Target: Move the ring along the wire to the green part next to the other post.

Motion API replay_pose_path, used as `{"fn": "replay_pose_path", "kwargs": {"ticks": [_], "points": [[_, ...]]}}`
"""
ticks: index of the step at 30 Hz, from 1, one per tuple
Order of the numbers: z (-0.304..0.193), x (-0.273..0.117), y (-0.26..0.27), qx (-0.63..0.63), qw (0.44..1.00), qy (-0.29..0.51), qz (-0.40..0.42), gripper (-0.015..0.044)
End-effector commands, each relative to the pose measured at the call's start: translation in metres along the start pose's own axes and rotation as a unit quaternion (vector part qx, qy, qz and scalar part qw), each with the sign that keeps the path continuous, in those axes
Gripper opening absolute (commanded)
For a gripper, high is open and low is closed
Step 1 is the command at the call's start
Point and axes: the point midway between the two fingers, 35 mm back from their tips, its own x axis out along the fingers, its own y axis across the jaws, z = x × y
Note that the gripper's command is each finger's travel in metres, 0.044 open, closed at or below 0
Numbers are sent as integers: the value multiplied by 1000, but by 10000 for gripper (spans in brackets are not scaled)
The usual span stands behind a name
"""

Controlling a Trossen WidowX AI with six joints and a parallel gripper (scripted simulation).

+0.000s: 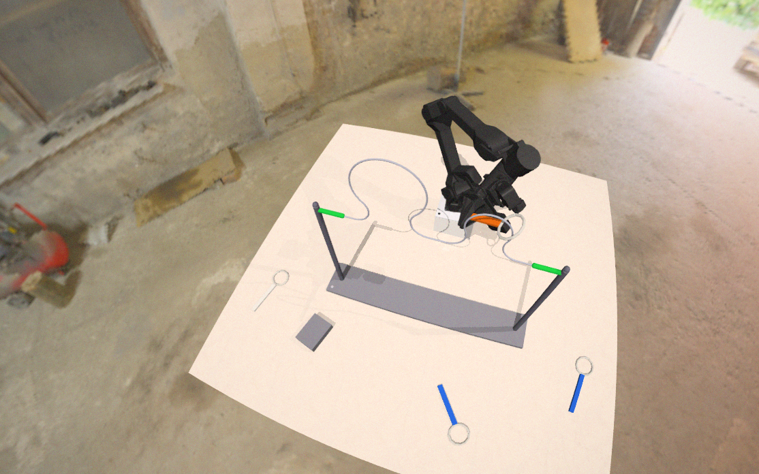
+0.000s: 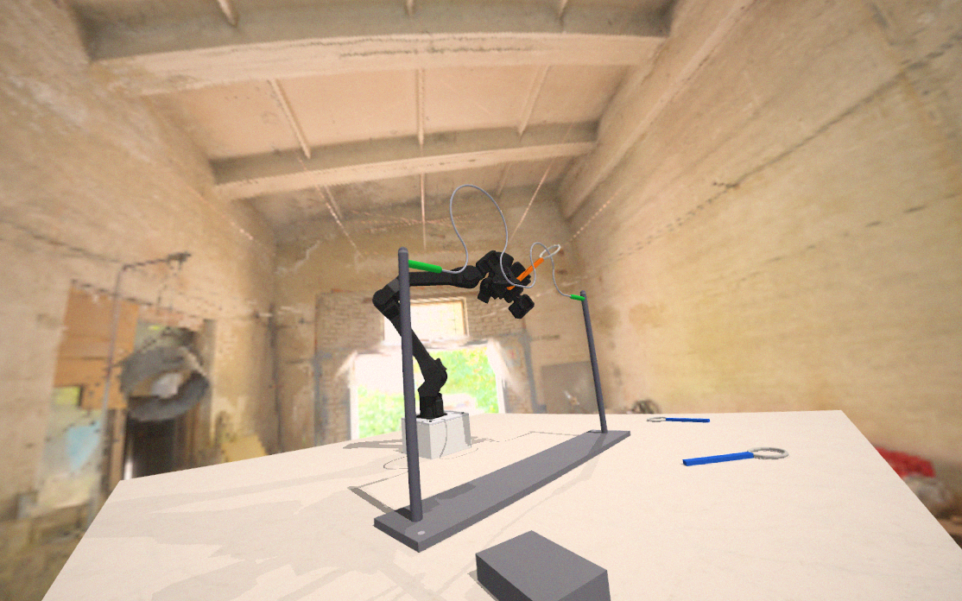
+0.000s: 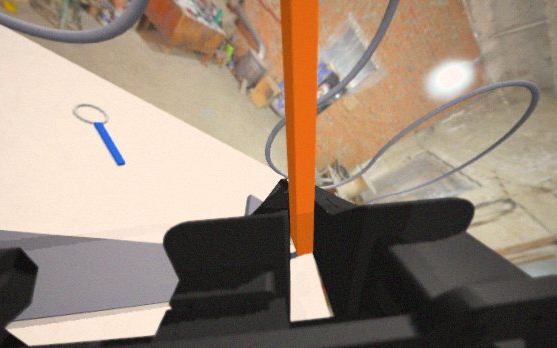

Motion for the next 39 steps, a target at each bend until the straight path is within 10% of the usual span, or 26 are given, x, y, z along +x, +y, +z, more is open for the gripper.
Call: {"fn": "replay_pose_path", "kwargs": {"ticks": [1,39], "points": [[-2,0,-8,-34,999,-4,-23,-150],[16,7,-53,-348,917,-82,-178,-150]]}}
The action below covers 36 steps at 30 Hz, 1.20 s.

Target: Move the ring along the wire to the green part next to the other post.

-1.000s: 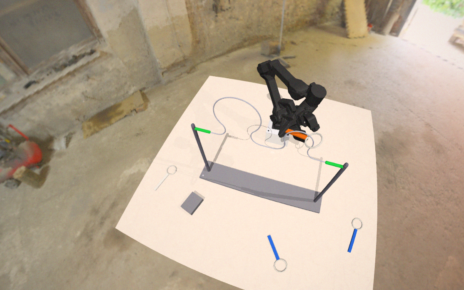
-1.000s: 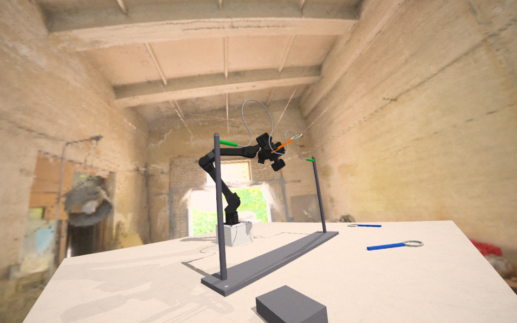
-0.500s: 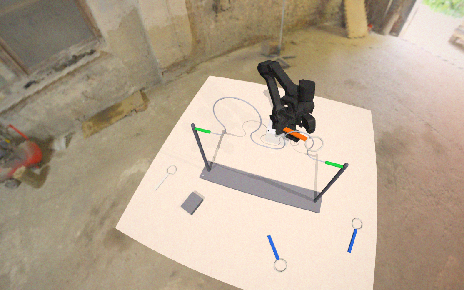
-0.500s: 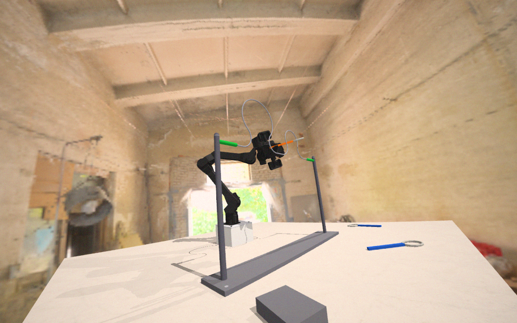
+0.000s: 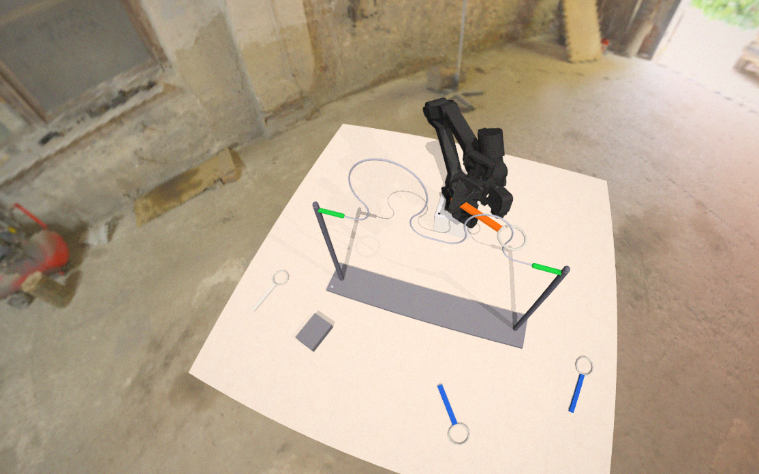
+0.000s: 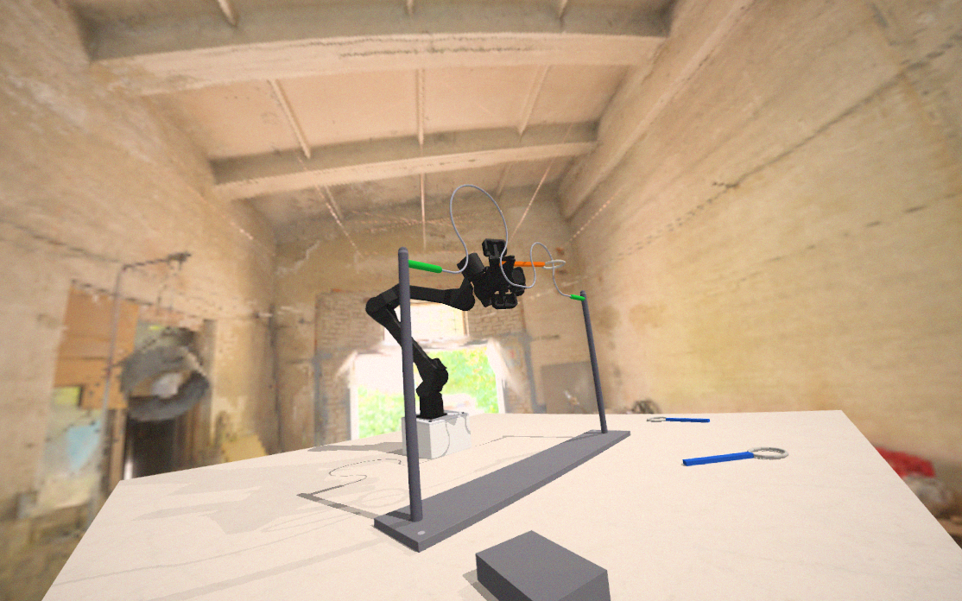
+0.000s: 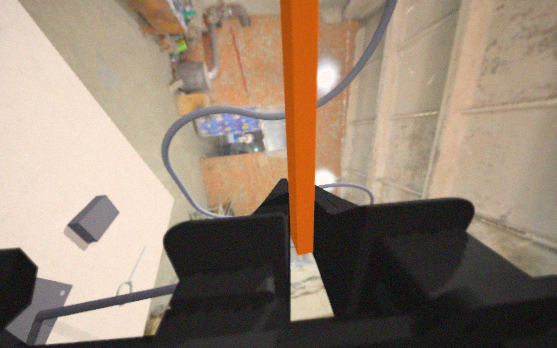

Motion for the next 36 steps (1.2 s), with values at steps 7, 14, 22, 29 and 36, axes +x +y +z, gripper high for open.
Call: {"fn": "replay_pose_path", "kwargs": {"ticks": [7,14,22,29,36], "points": [[-1,0,-8,-71,997,-10,-33,-150],[-2,1,-7,-95,994,-13,-43,-150],[-5,1,5,-79,996,-10,-37,-150],[-7,0,21,-40,999,-5,-20,-150],[-8,-4,43,18,1000,8,7,-150]]}}
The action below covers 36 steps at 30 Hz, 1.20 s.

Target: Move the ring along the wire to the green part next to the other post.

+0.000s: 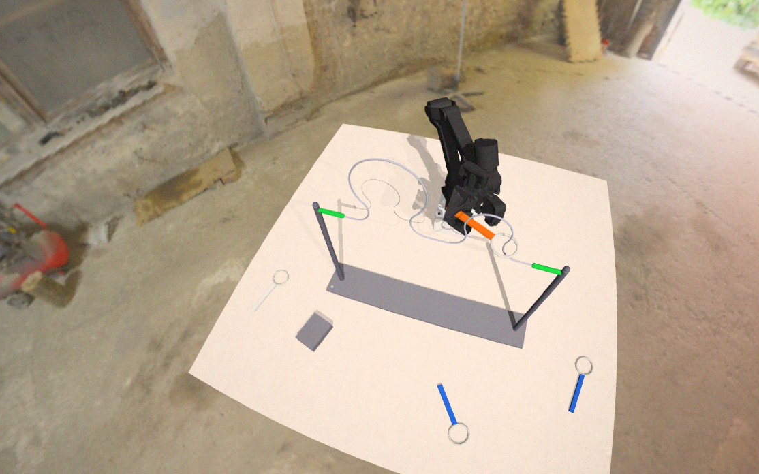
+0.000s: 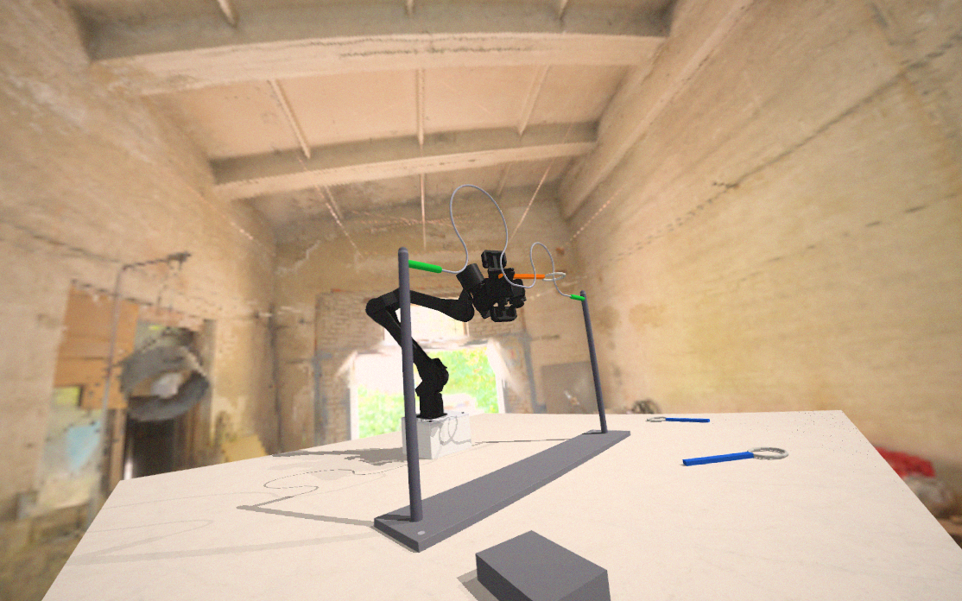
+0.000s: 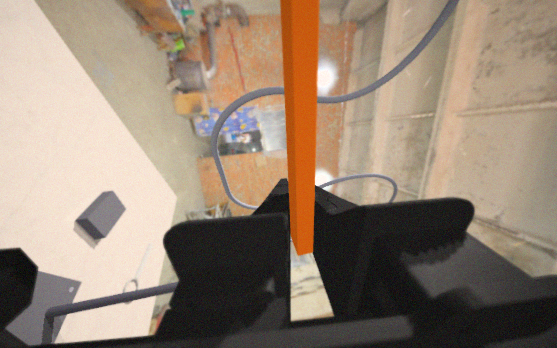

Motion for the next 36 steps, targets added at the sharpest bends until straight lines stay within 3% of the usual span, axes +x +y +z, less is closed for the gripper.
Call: {"fn": "replay_pose_path", "kwargs": {"ticks": [1,20,36], "points": [[0,-4,13,30,999,14,16,-150],[10,-22,55,154,983,63,82,-150],[27,-24,94,279,951,38,126,-150]]}}
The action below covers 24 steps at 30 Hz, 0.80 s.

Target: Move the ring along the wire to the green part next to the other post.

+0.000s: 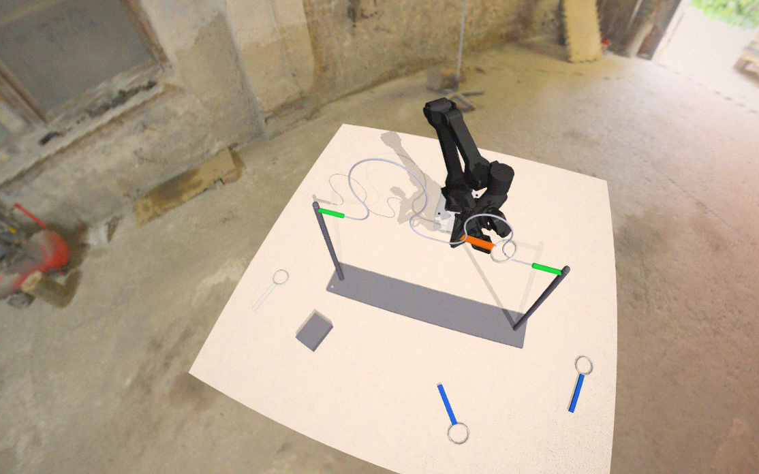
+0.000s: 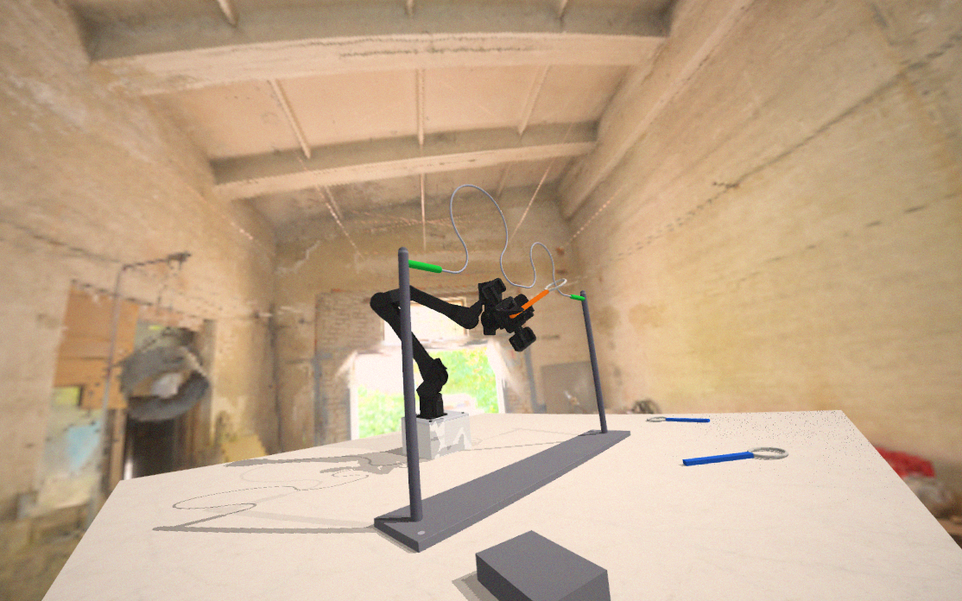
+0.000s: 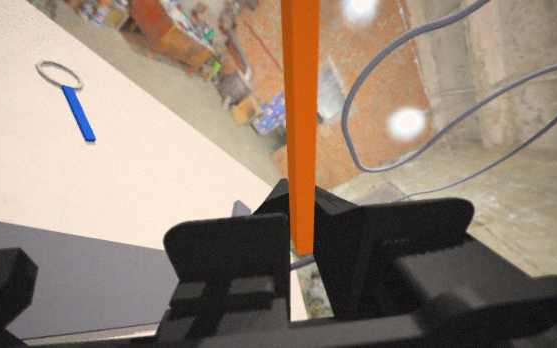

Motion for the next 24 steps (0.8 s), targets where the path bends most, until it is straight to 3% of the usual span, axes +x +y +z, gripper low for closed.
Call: {"fn": "replay_pose_path", "kwargs": {"ticks": [1,24], "points": [[0,-1,13,26,1000,2,17,-150],[26,-23,92,270,954,35,127,-150]]}}
